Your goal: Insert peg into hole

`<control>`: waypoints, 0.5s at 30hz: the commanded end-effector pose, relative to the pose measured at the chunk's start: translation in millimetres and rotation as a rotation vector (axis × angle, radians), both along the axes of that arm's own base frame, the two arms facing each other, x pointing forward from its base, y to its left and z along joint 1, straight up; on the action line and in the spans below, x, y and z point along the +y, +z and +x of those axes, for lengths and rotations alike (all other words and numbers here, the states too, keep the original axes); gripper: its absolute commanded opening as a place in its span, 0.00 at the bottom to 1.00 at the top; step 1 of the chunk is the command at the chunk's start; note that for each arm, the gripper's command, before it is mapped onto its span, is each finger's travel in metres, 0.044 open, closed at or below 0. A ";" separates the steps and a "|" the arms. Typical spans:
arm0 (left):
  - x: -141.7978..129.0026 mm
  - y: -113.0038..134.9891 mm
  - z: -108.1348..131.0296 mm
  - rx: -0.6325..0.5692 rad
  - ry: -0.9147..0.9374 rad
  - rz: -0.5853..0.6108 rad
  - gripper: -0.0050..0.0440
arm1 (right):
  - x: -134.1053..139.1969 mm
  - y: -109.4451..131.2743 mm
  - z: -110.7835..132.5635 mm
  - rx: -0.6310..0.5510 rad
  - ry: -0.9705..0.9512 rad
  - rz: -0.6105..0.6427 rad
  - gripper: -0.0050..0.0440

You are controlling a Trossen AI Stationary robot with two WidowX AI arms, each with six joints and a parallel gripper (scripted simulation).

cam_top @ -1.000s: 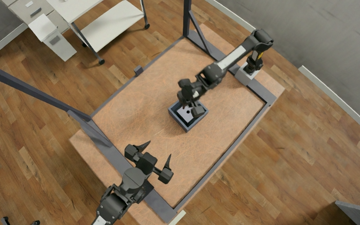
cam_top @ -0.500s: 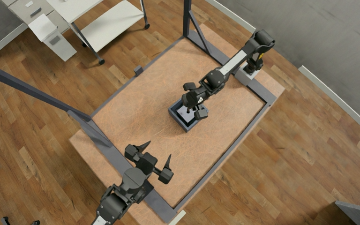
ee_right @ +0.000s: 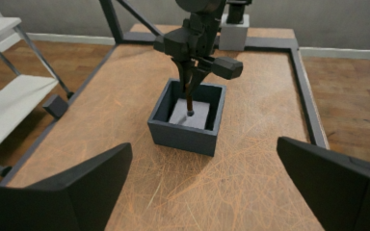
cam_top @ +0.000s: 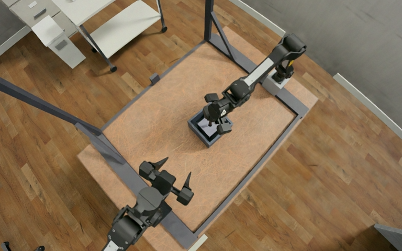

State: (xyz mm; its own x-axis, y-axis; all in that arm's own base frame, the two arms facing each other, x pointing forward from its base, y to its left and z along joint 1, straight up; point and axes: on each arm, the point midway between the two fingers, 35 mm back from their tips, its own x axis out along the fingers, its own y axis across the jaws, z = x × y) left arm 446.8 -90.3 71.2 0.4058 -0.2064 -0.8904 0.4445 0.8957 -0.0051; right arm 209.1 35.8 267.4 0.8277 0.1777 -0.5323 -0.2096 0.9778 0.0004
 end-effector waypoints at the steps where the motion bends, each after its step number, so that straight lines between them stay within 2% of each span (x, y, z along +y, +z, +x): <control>1: -2.8 12.7 -0.6 -0.030 -0.007 -0.008 0.16 | -0.1 5.4 -0.4 -0.014 0.001 0.001 1.00; 15: -2.0 -9.3 -1.5 -0.006 -0.005 -0.004 0.16 | -0.1 5.4 -0.4 -0.014 0.001 0.001 1.00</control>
